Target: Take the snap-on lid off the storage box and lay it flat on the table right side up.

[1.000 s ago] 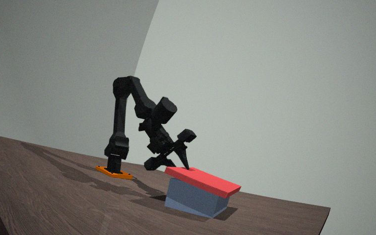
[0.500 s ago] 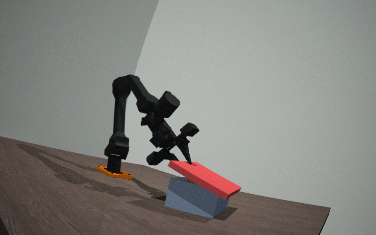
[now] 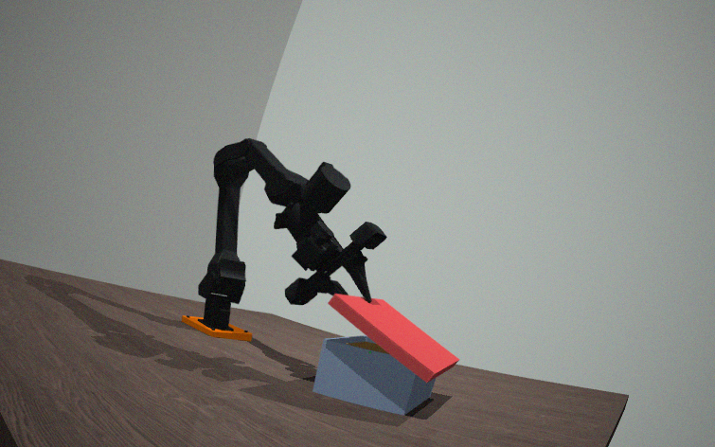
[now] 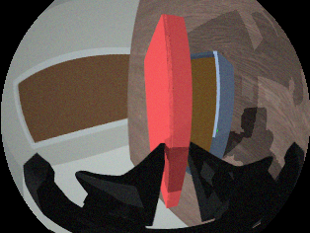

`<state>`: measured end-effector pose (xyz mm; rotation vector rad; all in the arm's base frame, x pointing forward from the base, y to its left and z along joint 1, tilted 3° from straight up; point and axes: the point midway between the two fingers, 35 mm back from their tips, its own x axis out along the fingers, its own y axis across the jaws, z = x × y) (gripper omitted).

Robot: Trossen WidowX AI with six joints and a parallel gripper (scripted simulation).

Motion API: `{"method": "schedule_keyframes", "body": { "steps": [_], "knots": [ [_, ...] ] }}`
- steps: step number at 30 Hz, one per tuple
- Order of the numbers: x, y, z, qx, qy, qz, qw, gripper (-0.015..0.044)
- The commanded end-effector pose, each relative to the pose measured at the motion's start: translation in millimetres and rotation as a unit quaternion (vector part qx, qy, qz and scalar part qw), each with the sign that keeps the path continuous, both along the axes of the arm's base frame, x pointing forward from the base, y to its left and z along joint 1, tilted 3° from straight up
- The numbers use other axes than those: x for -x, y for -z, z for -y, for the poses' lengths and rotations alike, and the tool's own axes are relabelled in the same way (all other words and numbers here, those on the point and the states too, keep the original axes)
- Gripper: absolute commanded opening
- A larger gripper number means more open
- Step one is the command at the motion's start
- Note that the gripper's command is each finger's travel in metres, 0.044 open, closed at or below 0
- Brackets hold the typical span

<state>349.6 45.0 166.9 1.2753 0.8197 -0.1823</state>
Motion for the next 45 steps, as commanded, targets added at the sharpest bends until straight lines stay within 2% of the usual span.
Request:
{"method": "schedule_keyframes", "body": {
  "steps": [1,25,45],
  "knots": [
    [-4.0,-8.4,-1.2,0.000,0.002,0.003,1.000,0.0000],
    [-25.9,-40.6,-14.1,-0.001,0.002,0.004,1.000,0.0000],
    [-26.2,-66.6,-15.9,-0.001,0.002,0.004,1.000,0.0000]
  ]
}}
